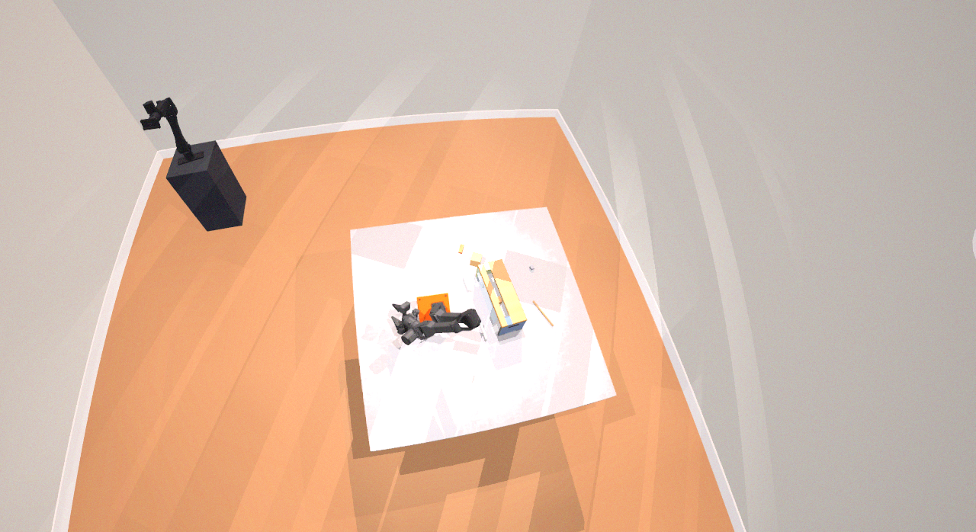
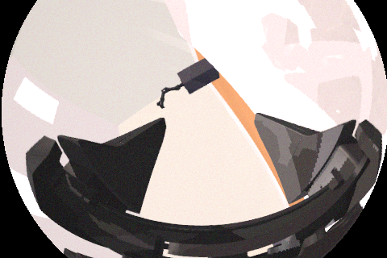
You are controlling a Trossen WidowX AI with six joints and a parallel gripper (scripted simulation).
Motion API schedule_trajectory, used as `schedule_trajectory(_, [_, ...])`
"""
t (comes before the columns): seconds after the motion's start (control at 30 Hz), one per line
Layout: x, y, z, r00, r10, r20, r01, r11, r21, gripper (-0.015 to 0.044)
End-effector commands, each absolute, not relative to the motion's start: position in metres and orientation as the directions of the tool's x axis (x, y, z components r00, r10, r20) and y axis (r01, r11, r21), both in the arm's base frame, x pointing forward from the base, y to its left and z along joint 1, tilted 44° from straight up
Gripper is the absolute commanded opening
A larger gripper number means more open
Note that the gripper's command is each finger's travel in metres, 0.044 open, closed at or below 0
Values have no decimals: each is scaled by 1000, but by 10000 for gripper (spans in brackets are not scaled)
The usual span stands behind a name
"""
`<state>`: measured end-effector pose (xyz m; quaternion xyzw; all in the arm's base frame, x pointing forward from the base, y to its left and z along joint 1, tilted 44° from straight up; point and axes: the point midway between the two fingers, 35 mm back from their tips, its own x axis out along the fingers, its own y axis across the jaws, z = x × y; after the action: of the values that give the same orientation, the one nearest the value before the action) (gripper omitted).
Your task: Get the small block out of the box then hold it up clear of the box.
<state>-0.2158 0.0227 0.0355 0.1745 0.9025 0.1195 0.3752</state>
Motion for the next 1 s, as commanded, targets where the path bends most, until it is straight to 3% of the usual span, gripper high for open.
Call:
schedule_trajectory(0.0, [-216,22,36,-658,404,-636,224,911,346,400])
schedule_trajectory(0.3, [-223,-18,41,-693,299,-656,145,949,280,400])
schedule_trajectory(0.63, [-235,-110,90,-808,8,-589,66,995,-77,400])
schedule_trajectory(0.97, [-207,-204,145,-804,-316,-504,-64,888,-454,400])
